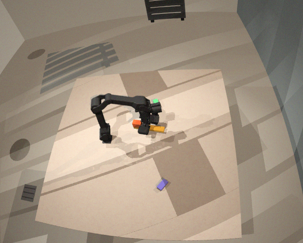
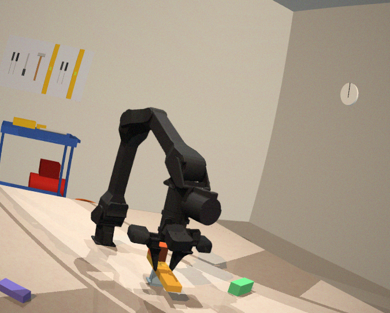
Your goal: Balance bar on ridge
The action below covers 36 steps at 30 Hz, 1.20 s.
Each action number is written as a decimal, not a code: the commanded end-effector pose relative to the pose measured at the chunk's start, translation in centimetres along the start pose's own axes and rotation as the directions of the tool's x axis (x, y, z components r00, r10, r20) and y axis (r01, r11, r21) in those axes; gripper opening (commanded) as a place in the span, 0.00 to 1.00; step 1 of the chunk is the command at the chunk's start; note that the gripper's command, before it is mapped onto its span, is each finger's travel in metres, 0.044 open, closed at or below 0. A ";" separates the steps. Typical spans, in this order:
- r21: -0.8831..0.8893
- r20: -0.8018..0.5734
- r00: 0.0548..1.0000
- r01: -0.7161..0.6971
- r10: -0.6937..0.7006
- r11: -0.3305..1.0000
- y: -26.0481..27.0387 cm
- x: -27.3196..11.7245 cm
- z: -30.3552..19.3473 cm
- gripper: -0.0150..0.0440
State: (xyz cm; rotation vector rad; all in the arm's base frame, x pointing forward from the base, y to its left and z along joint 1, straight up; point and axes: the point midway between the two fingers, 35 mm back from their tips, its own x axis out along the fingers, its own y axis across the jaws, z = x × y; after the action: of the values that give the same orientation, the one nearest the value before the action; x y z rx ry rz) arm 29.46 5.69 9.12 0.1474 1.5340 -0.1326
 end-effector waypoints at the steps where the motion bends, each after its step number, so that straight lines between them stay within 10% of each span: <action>1: 0.000 0.000 1.000 0.000 0.000 1.000 0.0 0.0 0.0 0.54; 36: 0.000 0.000 1.000 0.000 0.000 1.000 0.0 0.0 0.0 0.57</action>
State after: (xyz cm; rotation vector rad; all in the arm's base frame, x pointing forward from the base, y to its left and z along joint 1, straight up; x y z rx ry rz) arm 29.46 5.69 9.12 0.1475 1.5340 -0.1325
